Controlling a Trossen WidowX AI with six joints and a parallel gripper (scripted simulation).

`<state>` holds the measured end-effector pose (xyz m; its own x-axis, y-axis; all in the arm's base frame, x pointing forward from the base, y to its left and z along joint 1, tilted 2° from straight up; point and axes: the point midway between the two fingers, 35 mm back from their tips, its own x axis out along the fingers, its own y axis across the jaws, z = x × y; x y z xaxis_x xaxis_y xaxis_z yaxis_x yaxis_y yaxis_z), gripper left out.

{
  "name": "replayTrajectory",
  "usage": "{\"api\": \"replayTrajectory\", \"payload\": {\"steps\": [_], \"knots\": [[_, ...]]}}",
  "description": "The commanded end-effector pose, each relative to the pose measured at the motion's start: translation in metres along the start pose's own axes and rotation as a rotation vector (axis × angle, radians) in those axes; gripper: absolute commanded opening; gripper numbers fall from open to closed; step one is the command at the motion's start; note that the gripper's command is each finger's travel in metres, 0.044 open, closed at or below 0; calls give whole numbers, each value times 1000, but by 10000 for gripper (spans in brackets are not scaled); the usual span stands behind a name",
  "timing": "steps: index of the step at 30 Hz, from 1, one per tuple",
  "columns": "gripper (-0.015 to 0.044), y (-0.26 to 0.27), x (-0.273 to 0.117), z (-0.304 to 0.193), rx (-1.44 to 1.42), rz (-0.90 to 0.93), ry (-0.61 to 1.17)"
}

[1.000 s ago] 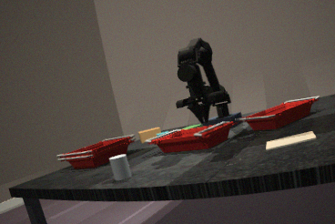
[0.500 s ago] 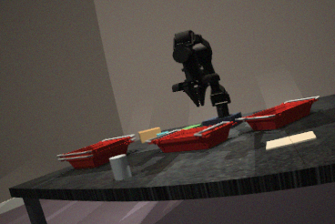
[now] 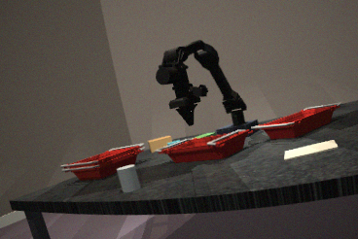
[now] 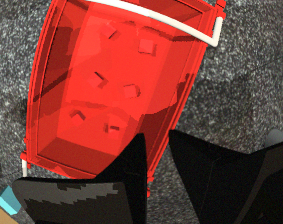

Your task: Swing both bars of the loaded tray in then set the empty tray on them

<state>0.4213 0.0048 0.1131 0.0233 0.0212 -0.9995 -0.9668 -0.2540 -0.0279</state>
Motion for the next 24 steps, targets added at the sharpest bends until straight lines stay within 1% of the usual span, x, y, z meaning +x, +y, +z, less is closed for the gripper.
{"api": "replayTrajectory", "payload": {"steps": [1,15,17,24], "knots": [[81,37,12,-59,767,4,12],[81,108,31,-129,1934,-3,25],[81,112,32,-132,1994,-4,25],[81,112,32,-132,1994,-4,25]]}}
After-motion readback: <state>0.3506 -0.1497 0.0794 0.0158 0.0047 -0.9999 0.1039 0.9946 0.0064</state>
